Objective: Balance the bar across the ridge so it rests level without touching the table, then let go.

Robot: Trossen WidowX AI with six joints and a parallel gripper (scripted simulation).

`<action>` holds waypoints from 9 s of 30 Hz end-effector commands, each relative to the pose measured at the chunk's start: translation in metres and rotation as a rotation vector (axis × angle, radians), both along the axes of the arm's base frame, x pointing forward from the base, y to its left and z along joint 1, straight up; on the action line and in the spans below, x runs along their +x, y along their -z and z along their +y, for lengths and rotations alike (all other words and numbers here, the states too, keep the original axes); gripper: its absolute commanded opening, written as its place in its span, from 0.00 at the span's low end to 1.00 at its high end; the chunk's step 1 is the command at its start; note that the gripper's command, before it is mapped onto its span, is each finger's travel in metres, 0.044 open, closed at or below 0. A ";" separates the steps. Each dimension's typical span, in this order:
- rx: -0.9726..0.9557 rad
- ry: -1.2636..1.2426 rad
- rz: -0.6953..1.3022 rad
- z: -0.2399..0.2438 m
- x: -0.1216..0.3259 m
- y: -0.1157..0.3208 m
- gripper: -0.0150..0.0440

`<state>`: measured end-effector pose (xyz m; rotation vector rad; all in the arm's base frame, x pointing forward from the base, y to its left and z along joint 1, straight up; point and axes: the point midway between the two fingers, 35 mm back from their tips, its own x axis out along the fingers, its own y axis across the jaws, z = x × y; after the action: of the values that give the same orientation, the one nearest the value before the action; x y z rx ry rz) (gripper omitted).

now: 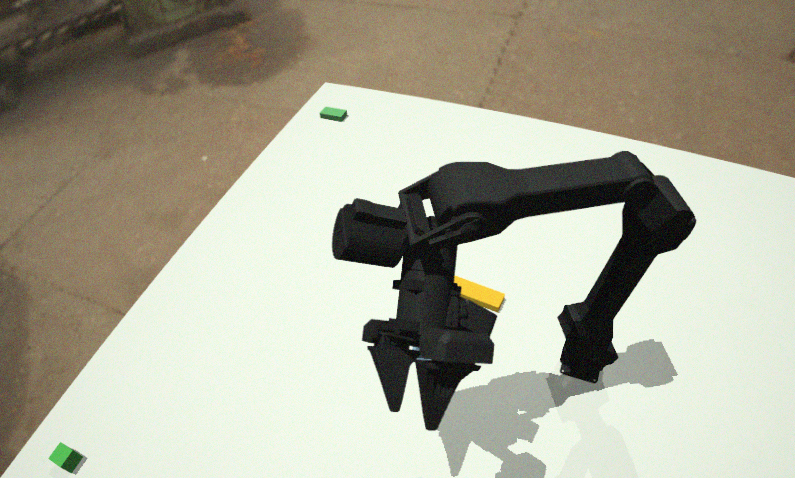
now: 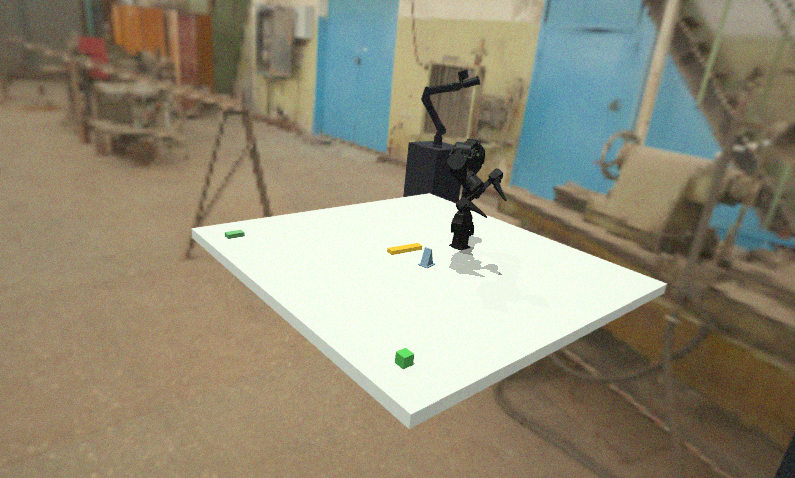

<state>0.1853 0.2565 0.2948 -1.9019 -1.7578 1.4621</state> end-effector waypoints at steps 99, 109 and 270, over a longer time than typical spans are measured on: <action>-0.509 -1.630 -1.225 -0.289 0.051 0.164 0.79; -0.408 -1.874 -1.208 -0.316 0.034 0.175 0.79; -0.142 -2.268 -1.333 -0.192 0.043 0.131 0.25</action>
<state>0.2265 0.0604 0.1644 -0.1879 1.5432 0.1956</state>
